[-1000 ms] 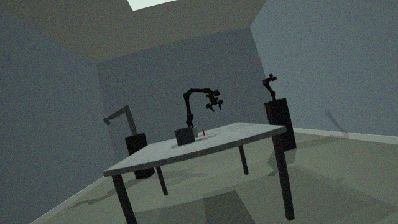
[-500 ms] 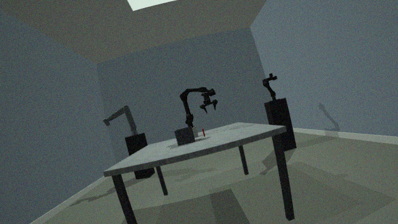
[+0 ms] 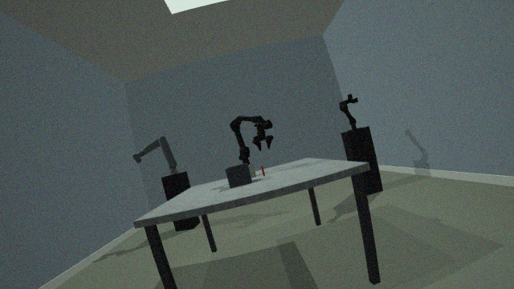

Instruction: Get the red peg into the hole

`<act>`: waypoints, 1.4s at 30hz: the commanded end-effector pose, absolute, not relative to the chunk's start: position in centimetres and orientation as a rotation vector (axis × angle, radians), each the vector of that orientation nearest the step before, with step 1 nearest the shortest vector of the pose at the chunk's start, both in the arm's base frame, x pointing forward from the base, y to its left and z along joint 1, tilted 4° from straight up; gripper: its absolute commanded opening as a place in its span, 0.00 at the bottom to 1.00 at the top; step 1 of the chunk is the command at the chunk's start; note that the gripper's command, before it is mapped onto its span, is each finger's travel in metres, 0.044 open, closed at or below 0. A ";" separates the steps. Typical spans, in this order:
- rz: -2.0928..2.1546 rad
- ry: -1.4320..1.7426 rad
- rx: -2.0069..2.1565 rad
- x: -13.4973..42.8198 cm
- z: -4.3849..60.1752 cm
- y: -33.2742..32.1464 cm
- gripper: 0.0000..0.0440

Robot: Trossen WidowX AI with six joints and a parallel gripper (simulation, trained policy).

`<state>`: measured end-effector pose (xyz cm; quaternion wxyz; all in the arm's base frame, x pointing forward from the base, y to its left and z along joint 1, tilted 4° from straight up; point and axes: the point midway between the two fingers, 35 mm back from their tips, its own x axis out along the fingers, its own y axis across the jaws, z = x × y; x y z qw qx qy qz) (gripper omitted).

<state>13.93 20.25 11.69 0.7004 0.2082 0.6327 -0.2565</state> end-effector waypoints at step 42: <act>-0.997 1.367 0.634 13.6 -0.4 13.9 1.00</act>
